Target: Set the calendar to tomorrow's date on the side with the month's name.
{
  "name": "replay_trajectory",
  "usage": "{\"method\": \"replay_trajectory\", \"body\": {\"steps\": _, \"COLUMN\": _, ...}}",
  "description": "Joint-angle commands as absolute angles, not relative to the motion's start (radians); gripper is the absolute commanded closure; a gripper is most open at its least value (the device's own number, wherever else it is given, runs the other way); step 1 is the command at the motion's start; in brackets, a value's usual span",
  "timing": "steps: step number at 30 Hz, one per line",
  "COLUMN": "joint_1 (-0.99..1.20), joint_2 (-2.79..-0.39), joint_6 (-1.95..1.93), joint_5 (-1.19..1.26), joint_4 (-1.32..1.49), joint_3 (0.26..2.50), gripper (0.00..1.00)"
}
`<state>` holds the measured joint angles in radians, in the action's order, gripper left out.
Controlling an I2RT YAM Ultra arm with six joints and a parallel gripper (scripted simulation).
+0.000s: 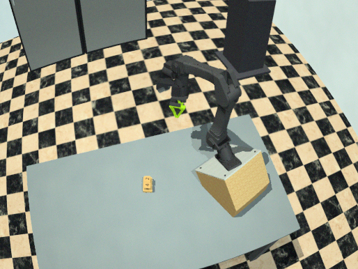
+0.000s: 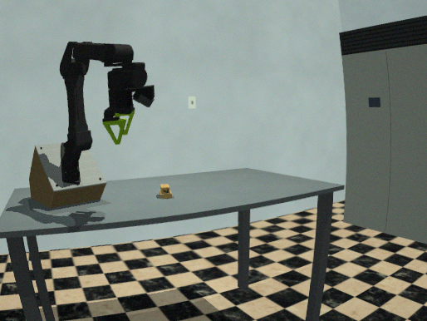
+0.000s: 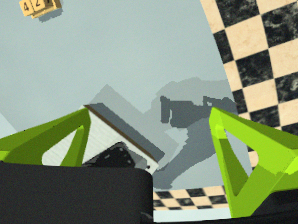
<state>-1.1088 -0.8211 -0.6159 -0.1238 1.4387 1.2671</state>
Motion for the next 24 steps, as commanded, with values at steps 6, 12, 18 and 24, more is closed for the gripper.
{"method": "replay_trajectory", "body": {"steps": 6, "joint_1": -1.108, "joint_2": -0.805, "joint_6": -0.618, "joint_5": -0.133, "joint_4": 1.437, "joint_3": 1.283, "gripper": 0.0}}
{"method": "replay_trajectory", "body": {"steps": 12, "joint_1": -1.108, "joint_2": -0.805, "joint_6": -0.618, "joint_5": -0.133, "joint_4": 1.437, "joint_3": 1.283, "gripper": 0.0}}
{"method": "replay_trajectory", "body": {"steps": 18, "joint_1": -1.108, "joint_2": -0.795, "joint_6": -0.616, "joint_5": -0.126, "joint_4": 1.437, "joint_3": 1.297, "gripper": 0.0}}
{"method": "replay_trajectory", "body": {"steps": 24, "joint_1": -1.076, "joint_2": -0.856, "joint_6": -0.59, "joint_5": -0.105, "joint_4": 1.417, "joint_3": 1.296, "gripper": 0.0}}
